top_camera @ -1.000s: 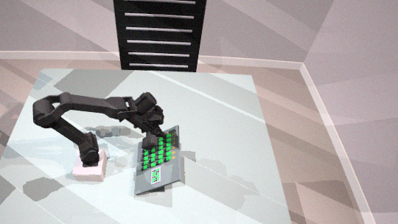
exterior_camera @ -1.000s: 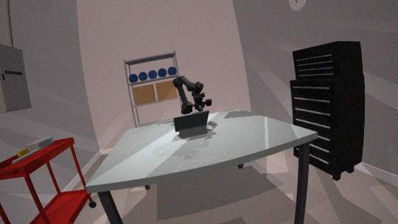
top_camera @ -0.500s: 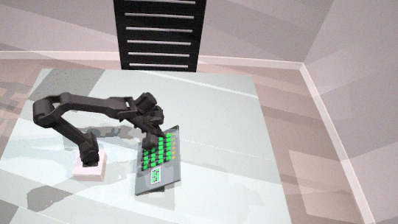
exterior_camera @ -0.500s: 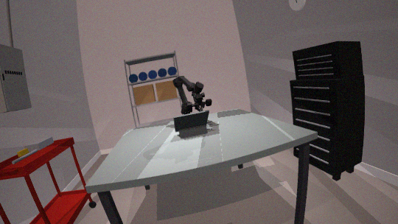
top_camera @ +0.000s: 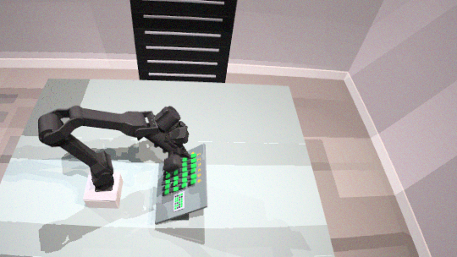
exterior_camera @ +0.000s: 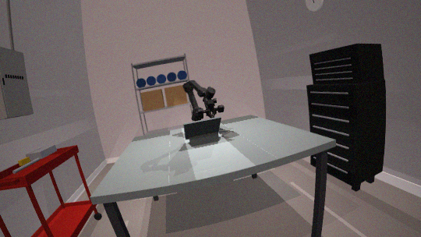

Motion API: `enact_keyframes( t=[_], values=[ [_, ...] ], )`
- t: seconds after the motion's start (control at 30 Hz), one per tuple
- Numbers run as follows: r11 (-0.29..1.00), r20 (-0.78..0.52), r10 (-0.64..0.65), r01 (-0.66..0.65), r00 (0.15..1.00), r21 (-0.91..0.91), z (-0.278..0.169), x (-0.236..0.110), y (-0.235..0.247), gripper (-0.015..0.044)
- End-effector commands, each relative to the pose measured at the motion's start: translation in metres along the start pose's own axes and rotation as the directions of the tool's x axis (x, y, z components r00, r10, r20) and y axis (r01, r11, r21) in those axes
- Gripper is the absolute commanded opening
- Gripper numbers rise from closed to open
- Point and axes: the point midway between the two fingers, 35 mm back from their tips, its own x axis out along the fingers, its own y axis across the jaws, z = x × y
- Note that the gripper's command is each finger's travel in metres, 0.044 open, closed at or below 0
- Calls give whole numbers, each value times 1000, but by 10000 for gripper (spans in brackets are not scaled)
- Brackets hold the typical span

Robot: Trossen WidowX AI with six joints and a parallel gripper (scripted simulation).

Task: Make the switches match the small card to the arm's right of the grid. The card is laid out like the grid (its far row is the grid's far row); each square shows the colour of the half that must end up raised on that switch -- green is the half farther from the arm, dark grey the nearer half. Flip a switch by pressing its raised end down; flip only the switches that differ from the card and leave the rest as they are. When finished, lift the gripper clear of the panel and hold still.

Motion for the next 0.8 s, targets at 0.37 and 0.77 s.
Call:
enact_keyframes(
  t=[0.37,0.77],
  values=[
    [1000,-4,4,-4,1000,-7,-1,3,1,0],
    [1000,-3,4,-4,1000,-7,-1,4,1,0]
  ],
)
